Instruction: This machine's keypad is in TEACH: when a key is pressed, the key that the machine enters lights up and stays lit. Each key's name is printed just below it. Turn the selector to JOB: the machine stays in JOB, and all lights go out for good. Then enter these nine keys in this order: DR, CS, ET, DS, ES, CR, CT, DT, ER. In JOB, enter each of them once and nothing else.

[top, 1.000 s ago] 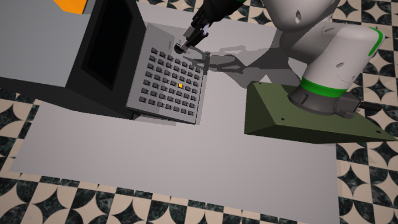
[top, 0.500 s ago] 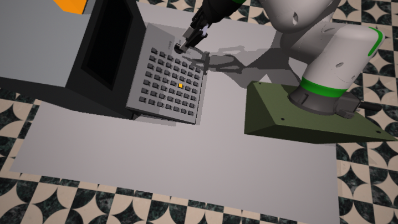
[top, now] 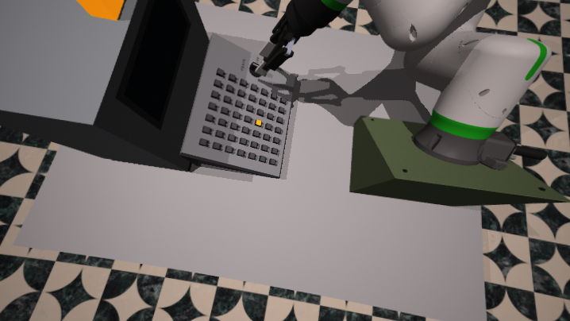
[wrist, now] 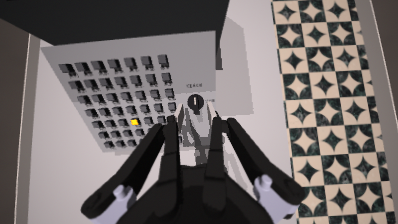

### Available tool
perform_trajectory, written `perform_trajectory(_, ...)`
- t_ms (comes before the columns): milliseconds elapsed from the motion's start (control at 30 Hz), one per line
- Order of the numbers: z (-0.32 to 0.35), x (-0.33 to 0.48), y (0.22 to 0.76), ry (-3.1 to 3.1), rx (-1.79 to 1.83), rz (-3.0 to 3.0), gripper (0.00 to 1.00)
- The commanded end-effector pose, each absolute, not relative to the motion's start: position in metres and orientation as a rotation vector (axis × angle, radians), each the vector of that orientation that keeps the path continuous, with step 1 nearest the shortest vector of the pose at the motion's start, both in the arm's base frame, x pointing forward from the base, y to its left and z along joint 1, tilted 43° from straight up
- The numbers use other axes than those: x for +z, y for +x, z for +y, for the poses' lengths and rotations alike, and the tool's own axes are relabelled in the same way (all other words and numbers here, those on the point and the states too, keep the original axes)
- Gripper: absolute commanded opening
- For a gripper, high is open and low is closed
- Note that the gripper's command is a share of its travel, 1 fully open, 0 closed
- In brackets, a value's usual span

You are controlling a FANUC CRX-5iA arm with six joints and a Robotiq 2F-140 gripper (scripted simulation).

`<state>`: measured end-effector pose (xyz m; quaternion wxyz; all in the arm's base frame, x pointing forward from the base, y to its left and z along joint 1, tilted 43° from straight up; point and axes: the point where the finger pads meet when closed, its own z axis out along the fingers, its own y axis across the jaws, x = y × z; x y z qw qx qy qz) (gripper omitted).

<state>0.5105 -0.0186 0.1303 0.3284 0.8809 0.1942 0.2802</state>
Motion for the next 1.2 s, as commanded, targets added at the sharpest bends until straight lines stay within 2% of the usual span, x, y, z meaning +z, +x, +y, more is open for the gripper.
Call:
perform_trajectory(0,-0.0195,0.1287,0.5124,2.306,0.734,0.509,0.33)
perform_trajectory(1167,-0.0228,0.1243,0.5167,2.306,0.734,0.509,0.33)
